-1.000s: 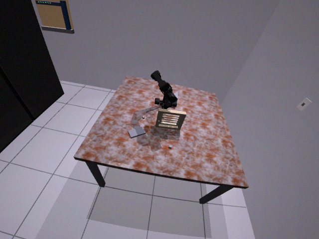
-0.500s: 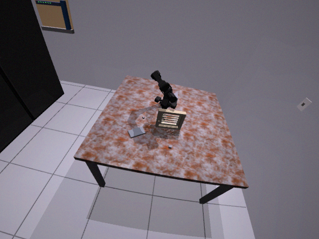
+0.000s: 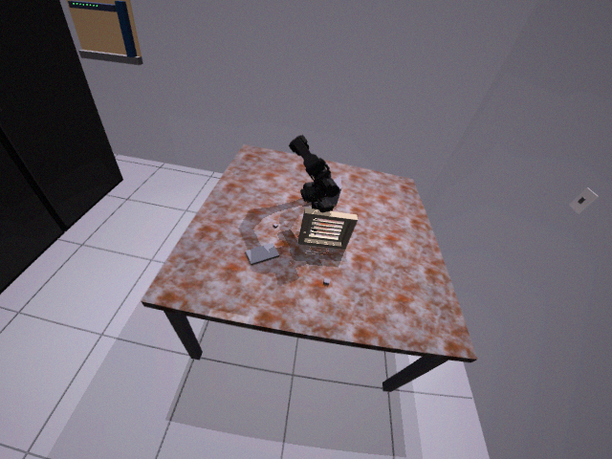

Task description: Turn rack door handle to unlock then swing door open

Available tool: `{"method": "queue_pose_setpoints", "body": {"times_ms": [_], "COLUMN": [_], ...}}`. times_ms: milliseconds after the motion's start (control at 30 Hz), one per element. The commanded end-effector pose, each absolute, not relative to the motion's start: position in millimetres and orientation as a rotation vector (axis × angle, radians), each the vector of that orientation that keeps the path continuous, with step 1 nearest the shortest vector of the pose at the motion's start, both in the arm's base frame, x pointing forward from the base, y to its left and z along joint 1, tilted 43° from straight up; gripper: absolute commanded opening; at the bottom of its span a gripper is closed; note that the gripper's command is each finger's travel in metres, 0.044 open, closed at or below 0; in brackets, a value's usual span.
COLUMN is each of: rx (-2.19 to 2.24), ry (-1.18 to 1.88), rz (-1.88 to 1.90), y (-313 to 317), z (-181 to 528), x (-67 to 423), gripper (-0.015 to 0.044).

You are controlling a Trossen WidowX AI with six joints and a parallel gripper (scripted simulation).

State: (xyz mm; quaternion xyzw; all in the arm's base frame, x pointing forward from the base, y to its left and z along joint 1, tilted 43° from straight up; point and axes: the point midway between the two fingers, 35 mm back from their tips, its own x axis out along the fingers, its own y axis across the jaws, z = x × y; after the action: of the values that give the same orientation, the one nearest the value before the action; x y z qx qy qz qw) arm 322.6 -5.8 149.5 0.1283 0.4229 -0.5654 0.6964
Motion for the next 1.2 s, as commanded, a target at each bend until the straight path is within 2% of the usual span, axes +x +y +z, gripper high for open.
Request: {"method": "queue_pose_setpoints", "body": {"times_ms": [0,433,800,1133,1167], "rx": [0.436,0.903,0.909,0.909,0.909], "ry": [0.828,0.400,0.393,0.393,0.393], "rz": [-1.356,-1.597,-1.600,-1.600,-1.600], "y": [-6.1,-6.2,-6.2,-6.2,-6.2], "z": [147.8,147.9,147.9,147.9,147.9], "x": [322.1,322.0,322.0,322.0,322.0], "gripper": [0.0022,0.0022,0.0022,0.0285,0.0294]}}
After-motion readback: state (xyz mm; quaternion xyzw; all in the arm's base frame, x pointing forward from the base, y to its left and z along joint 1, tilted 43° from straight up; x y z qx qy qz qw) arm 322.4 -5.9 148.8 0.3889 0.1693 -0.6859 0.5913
